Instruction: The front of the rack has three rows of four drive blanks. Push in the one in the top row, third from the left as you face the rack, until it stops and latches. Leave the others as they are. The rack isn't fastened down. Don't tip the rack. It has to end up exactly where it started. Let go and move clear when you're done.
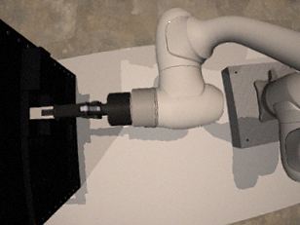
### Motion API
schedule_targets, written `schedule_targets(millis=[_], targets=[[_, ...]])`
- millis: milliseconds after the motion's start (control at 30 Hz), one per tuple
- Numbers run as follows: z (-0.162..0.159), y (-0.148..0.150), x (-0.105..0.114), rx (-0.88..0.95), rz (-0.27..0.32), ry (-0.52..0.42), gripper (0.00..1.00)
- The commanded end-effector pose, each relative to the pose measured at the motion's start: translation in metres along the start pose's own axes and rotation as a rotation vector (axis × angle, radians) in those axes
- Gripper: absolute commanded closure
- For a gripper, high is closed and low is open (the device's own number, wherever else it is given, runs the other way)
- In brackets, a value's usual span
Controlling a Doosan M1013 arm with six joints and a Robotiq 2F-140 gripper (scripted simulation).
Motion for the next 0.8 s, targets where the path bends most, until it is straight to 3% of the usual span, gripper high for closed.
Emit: schedule_targets(millis=[0, 767], targets=[[0.0000, -0.0001, -0.0012, 0.000, 0.000, 0.000, 1.00], [0.0000, 0.0000, -0.0044, 0.000, 0.000, 0.000, 1.00]])
Point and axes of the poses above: the point where the finger pads meet when closed, its own x axis back along the fingers, its own y axis across the jaws, z = x × y, the point moved 8 cm from there along x, back along the fingers, and after that the axes turned 4 degrees about -x, right-handed, at the moved point
